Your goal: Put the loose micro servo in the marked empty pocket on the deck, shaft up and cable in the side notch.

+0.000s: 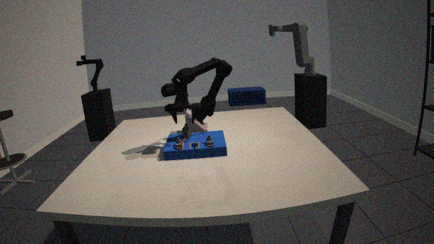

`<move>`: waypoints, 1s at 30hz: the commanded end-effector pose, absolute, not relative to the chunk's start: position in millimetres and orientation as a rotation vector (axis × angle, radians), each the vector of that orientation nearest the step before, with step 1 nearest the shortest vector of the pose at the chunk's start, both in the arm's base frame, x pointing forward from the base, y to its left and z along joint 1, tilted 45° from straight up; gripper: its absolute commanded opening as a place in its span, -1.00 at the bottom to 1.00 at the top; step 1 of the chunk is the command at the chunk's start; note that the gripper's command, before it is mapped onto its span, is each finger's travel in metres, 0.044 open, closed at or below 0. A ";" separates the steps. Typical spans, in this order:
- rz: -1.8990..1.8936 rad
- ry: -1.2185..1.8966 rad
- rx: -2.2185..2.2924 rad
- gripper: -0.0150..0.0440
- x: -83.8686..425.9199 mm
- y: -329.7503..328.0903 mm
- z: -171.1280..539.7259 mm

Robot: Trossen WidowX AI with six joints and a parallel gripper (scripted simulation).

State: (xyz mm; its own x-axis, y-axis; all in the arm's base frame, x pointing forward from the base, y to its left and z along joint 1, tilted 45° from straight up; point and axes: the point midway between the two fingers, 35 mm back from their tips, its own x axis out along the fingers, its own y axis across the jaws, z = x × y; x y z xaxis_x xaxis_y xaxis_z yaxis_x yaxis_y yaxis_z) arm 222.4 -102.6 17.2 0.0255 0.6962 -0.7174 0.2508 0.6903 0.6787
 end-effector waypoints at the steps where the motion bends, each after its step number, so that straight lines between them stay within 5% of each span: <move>1: 0.413 1.551 0.814 1.00 221.7 -92.6 9.5; 19: 0.414 1.551 0.815 1.00 222.0 -77.9 -5.3; 30: 0.414 1.551 0.815 0.02 222.0 -77.9 -5.3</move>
State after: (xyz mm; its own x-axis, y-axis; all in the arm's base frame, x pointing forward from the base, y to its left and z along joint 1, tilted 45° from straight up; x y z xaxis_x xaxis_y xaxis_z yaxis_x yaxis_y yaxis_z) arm 221.2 -78.4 -5.3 0.0196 0.7005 -0.7134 0.2514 0.6871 0.6817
